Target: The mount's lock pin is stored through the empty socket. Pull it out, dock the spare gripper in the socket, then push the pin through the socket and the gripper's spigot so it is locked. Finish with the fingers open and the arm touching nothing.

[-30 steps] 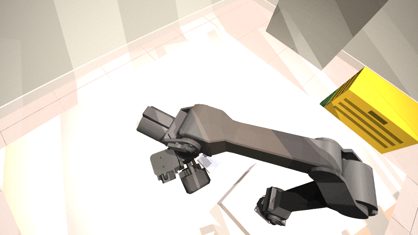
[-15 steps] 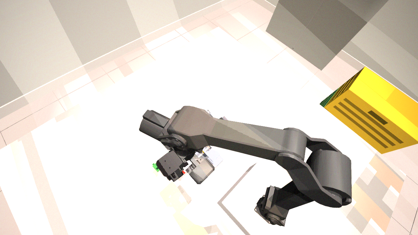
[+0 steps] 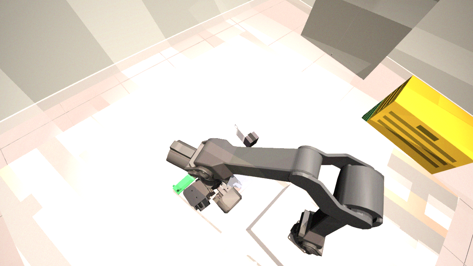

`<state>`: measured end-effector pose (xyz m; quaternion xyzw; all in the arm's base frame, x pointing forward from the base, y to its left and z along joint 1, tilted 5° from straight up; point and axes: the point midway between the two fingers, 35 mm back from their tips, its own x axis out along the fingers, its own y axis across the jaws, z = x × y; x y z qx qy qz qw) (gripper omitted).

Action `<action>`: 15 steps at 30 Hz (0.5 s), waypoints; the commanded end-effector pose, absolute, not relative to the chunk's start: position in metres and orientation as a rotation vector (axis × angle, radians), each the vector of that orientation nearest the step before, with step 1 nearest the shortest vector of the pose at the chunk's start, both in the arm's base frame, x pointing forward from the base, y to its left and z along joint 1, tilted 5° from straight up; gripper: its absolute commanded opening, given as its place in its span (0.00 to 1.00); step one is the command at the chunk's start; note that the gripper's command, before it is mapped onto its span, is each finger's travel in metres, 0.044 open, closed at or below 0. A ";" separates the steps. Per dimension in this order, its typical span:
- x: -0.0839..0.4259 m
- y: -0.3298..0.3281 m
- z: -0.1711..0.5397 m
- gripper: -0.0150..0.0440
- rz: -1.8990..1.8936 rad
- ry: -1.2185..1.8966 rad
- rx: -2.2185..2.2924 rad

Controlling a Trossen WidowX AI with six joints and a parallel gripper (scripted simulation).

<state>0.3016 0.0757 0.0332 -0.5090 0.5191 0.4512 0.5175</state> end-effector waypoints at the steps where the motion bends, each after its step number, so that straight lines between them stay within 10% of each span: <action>1: 0.300 0.074 0.023 0.76 1.093 1.258 -1.228; 15: 0.300 0.073 0.000 0.76 1.093 1.258 -1.228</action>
